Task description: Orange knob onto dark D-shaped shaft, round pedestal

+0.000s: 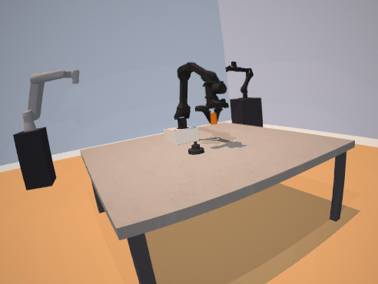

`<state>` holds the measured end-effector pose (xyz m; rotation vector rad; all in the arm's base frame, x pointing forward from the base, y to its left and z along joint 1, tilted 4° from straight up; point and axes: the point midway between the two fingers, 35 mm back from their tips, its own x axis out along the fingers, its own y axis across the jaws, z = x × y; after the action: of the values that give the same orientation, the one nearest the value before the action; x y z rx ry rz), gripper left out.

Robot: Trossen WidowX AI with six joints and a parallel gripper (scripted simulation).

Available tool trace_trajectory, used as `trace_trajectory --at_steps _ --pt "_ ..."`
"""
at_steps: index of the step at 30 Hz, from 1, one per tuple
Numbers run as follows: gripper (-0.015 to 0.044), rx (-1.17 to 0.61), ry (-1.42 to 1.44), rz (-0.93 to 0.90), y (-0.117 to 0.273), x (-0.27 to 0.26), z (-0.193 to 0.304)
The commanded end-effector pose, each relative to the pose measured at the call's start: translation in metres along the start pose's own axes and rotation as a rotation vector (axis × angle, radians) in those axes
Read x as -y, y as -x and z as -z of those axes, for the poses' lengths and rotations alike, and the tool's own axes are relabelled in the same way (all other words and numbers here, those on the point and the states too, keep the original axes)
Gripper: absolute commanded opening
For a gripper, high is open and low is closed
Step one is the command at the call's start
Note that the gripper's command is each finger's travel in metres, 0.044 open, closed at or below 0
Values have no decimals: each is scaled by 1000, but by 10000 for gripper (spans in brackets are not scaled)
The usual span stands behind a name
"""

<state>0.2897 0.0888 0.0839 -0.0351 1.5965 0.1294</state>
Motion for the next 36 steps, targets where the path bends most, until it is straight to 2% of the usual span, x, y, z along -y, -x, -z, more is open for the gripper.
trace_trajectory --at_steps 1,36 --pt "0 6 0 5 -3 12 -5" --pt "0 7 0 14 -39 116 -22"
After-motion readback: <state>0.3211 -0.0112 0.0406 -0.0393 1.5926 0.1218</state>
